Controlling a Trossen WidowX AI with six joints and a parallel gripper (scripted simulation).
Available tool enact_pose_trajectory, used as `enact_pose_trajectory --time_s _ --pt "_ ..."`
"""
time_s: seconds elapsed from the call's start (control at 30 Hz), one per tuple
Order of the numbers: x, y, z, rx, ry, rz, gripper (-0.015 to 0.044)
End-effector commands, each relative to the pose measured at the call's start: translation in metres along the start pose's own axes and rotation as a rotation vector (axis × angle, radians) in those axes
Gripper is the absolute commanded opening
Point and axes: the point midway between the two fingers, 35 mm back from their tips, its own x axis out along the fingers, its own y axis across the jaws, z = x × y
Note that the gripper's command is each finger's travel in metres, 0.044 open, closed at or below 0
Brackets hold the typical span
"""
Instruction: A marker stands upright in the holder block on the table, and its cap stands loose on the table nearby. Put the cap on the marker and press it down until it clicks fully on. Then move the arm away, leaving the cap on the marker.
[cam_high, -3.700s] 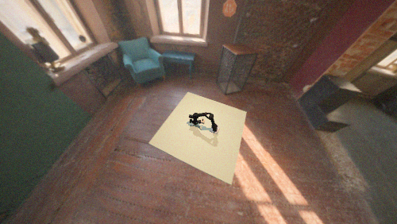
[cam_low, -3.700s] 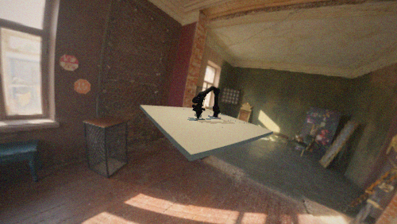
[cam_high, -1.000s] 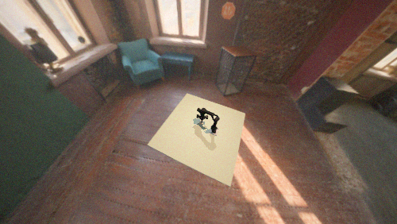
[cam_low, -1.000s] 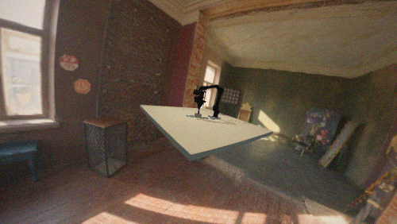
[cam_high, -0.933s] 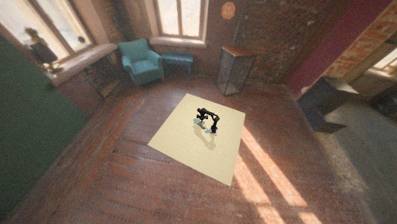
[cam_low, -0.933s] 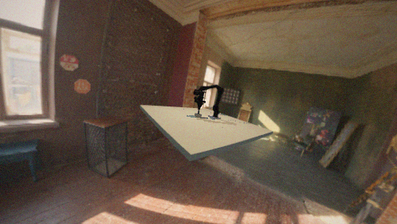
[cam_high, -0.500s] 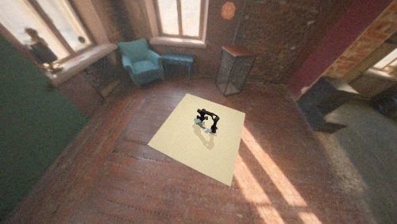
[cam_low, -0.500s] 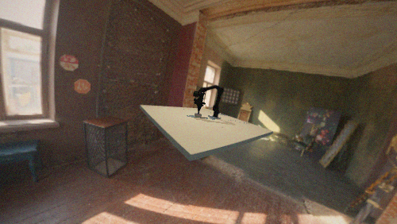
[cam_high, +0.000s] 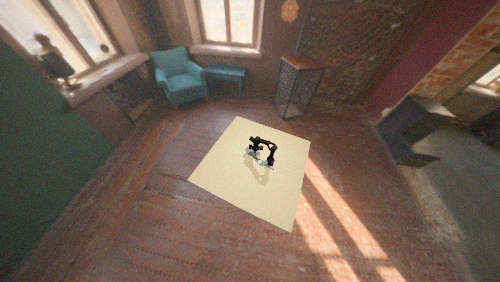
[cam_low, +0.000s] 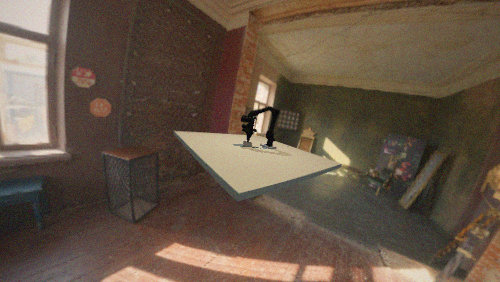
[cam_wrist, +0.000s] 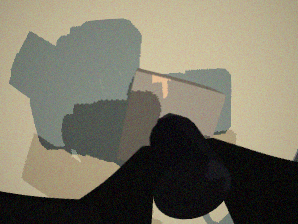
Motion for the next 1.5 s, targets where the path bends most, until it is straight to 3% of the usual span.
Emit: enact_pose_trajectory --time_s 0.0,0.5,1.07,1.2,1.37,1.47 --pt "0.002 -0.001 -0.001 0.005 0.004 -0.001 0.0000" --pt "0.002 -0.001 -0.001 0.005 0.004 -0.001 0.0000" --pt "0.002 0.000 -0.001 0.007 0.002 0.000 0.0440" --pt "-0.006 0.000 0.000 0.007 0.002 0.000 0.0440" --pt "-0.065 0.000 0.000 0.007 0.002 -0.001 0.0440" --pt "-0.073 -0.001 0.000 0.007 0.002 -0.001 0.0440"
